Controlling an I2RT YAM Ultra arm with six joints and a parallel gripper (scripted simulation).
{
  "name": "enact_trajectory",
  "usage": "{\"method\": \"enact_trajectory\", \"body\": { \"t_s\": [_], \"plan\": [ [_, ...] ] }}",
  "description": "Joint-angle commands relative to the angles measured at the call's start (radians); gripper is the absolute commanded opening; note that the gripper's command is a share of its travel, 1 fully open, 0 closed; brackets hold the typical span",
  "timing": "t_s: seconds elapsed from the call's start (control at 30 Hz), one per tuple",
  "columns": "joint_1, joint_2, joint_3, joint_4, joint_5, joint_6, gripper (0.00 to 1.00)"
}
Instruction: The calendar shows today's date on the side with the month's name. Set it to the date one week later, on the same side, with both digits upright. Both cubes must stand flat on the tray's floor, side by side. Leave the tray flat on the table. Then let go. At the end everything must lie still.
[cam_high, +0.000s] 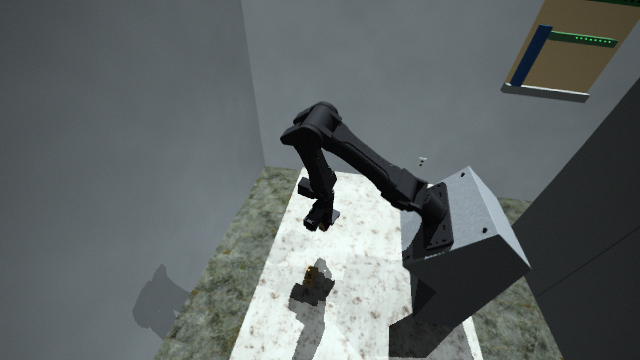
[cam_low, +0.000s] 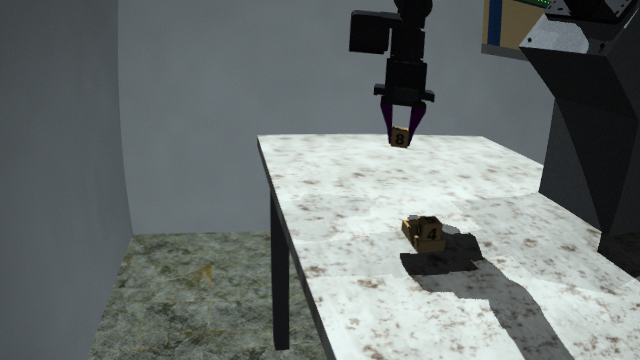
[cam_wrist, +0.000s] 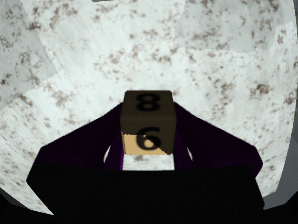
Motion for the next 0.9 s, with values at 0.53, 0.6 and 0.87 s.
{"method": "enact_trajectory", "body": {
  "t_s": [0.53,0.6,0.87],
  "plan": [
    [-0.002,-0.007,-0.001,-0.015,-0.013,0.139,0.26],
    [-0.002,-0.007,0.0,-0.015,-0.012,0.21,0.26],
    [-0.001,-0.007,0.0,-0.016,-0.012,0.459,0.26]
  ]
}}
